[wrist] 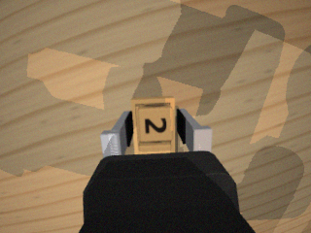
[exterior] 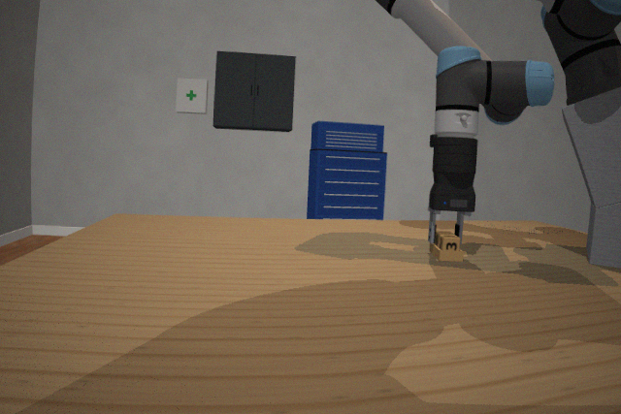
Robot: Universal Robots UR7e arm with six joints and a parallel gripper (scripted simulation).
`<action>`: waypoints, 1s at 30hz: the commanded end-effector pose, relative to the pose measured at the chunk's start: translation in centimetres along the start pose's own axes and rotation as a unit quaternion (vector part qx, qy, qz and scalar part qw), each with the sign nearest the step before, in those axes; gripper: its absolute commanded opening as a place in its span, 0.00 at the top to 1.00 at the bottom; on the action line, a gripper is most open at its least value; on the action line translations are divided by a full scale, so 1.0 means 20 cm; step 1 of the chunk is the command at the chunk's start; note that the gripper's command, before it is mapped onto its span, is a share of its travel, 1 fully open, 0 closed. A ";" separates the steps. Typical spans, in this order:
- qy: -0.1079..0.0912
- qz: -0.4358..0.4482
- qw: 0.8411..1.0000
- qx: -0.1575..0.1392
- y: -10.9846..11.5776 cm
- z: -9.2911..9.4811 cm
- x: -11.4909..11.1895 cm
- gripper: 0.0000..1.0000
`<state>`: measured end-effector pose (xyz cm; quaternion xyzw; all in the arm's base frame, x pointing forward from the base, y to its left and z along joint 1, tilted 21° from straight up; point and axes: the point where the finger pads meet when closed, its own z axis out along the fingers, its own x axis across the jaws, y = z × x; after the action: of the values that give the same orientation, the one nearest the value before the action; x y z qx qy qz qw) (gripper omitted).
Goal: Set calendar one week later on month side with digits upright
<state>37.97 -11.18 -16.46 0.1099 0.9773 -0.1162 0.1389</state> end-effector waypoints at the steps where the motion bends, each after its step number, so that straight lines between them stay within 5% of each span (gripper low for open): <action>1: 0.000 0.000 1.000 0.000 0.00 -0.02 0.00 0.13; 30: 0.000 0.000 1.000 0.000 0.00 -0.38 0.00 0.13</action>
<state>36.57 -9.68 -10.48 0.1102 0.9768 -0.1170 0.1418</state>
